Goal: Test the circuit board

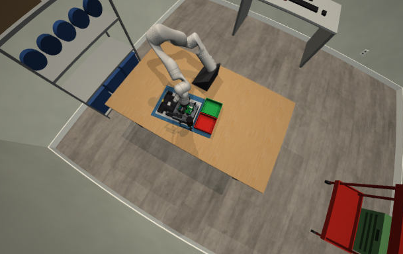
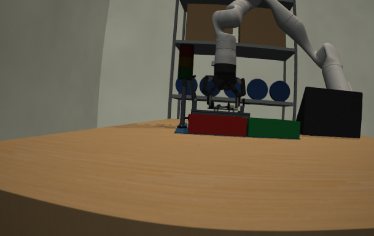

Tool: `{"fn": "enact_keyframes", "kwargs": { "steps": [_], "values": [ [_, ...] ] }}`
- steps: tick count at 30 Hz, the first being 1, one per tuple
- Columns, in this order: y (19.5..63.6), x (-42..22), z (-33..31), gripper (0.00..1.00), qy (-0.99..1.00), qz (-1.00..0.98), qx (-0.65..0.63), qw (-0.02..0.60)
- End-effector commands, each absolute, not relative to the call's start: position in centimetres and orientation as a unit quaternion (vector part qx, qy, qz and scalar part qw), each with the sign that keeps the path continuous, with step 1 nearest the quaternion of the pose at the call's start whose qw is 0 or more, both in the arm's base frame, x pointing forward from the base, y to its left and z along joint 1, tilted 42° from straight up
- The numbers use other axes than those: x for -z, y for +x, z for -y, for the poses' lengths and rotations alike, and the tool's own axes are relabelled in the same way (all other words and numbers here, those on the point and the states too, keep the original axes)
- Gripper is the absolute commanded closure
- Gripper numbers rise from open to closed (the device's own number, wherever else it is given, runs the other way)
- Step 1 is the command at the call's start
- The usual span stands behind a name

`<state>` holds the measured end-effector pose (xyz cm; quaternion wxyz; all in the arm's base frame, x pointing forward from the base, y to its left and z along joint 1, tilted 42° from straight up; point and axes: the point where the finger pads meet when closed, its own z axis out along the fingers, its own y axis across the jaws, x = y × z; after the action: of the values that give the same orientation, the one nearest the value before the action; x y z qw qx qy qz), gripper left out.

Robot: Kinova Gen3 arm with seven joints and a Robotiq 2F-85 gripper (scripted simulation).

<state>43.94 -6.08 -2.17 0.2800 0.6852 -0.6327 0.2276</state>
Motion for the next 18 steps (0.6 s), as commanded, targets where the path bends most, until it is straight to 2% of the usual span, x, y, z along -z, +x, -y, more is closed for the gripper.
{"fn": "enact_keyframes", "kwargs": {
  "steps": [1, 18],
  "values": [
    [44.0, 2.1, 6.0, 0.00, 0.686, 0.633, -0.228, 0.279],
    [44.1, 0.2, 4.3, 0.00, 0.686, 0.633, -0.228, 0.279]
  ]
}}
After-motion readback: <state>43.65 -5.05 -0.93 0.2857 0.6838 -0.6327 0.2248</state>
